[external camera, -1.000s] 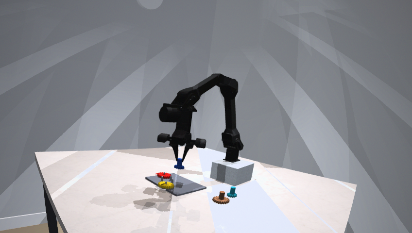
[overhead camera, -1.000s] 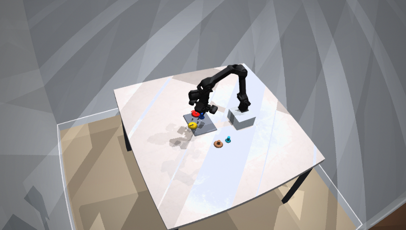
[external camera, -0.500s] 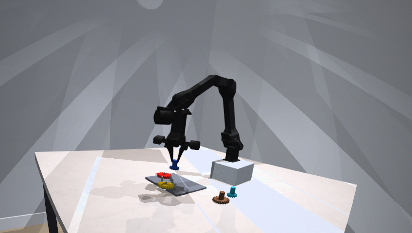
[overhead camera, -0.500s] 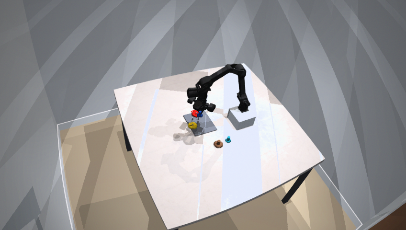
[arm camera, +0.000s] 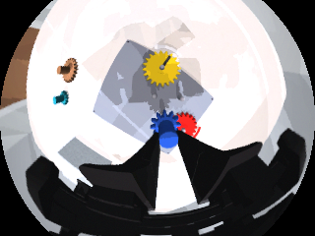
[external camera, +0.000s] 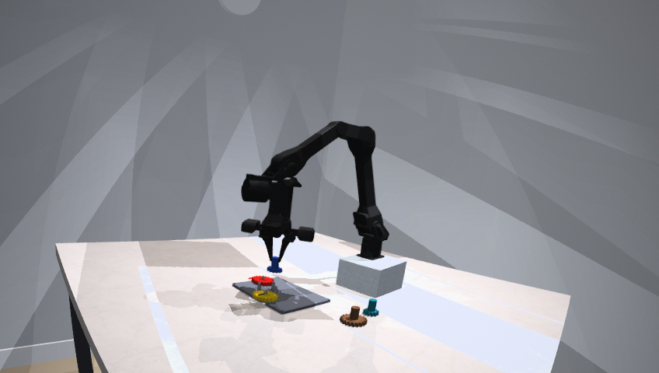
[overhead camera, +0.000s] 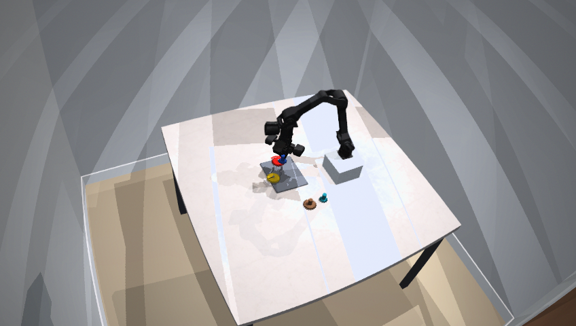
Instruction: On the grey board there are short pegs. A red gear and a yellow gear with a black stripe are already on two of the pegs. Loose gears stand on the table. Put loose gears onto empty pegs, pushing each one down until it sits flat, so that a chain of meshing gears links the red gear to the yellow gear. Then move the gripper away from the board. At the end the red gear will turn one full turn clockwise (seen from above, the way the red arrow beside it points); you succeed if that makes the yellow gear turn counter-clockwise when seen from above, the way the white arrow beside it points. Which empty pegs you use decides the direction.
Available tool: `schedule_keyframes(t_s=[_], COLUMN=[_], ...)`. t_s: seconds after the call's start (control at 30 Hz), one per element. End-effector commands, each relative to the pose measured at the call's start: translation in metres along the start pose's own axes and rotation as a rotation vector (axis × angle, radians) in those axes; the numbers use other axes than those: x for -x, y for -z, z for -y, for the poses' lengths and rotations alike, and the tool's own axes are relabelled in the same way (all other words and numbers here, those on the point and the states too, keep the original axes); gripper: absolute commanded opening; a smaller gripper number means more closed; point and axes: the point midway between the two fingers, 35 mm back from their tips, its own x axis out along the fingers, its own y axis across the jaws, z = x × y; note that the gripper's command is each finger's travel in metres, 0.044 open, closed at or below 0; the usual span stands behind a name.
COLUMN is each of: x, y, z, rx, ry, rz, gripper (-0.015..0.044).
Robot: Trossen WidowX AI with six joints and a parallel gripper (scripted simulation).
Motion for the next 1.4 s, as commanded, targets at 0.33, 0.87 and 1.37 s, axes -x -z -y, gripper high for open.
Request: schedule_keyframes(t_s=[0.33, 0.87, 1.37], x=[0.002, -0.010, -0.030], y=[0.001, 0.001, 0.001], z=[0.001, 0.000, 0.001], rx=[0.006, 0.179, 0.113], ry=[-0.002, -0.001, -0.001], rz=[0.004, 0.004, 0.004], gripper=[0.0000, 0.0000, 0.0000])
